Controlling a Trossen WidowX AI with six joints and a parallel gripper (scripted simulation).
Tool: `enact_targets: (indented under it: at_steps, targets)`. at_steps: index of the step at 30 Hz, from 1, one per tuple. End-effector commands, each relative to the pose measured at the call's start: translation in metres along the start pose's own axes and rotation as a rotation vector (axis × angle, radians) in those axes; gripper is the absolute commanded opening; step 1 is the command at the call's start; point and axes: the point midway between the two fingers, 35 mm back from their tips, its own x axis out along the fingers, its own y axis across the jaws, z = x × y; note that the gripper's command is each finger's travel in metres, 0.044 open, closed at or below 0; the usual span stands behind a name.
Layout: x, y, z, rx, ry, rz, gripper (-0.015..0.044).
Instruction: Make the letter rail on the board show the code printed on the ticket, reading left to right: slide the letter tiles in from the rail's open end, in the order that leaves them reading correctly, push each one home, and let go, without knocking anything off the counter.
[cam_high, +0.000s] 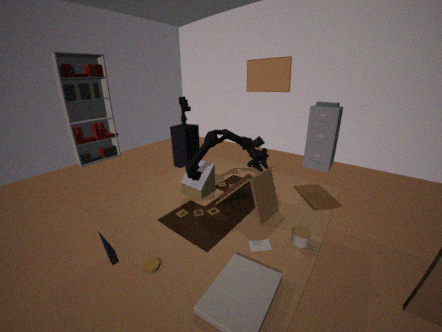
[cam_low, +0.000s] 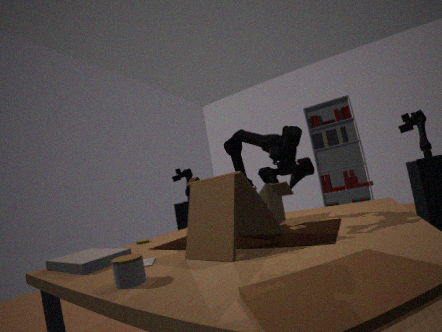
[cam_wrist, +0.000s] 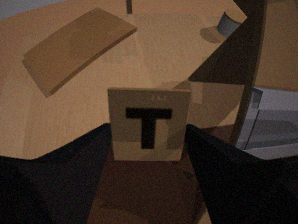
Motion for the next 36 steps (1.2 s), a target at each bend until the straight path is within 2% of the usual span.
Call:
enact_targets:
  at_steps: [1,36]
  targets:
    - [0.0,-0.003,-0.001,-0.005,-0.001,-0.004,0.0]
    - [0.0,-0.02,-0.001,-0.006,-0.001,-0.005,0.0]
